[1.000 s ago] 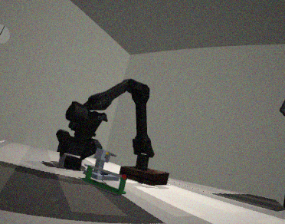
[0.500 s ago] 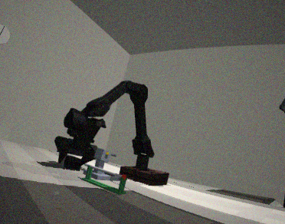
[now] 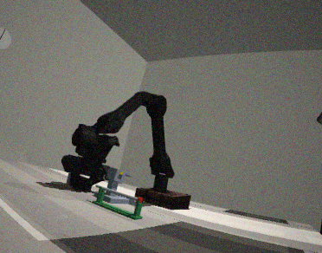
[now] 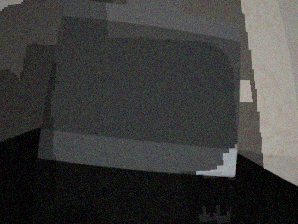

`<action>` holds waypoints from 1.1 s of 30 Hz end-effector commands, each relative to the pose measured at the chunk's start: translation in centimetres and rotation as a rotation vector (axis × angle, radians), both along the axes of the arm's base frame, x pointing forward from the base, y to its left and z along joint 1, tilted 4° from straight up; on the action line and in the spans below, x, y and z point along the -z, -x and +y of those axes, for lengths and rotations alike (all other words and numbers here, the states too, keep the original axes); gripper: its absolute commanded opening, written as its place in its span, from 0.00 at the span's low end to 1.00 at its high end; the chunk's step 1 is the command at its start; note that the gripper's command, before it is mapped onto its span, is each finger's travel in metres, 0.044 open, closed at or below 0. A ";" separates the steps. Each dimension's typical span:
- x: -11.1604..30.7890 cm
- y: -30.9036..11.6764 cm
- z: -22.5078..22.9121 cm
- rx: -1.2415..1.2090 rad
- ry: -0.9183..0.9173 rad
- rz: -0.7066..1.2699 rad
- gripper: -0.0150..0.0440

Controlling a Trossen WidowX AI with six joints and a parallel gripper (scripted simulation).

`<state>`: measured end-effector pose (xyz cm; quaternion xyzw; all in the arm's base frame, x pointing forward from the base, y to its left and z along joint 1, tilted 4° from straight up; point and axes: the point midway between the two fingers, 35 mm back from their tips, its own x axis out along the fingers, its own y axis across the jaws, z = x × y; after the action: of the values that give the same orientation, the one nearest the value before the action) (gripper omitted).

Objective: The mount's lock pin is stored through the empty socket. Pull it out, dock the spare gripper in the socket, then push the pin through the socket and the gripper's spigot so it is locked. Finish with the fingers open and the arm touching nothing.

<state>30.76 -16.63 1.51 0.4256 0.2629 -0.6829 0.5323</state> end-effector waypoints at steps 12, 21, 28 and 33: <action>-4.2 -0.2 -0.1 0.000 0.005 0.000 0.25; -9.4 0.4 0.1 0.000 0.005 0.000 0.25; -12.0 1.1 0.3 0.000 0.004 0.000 0.25; -11.4 0.9 0.4 -0.002 -0.002 0.002 0.25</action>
<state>29.81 -16.26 12.94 0.4252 0.2650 -0.6825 0.5322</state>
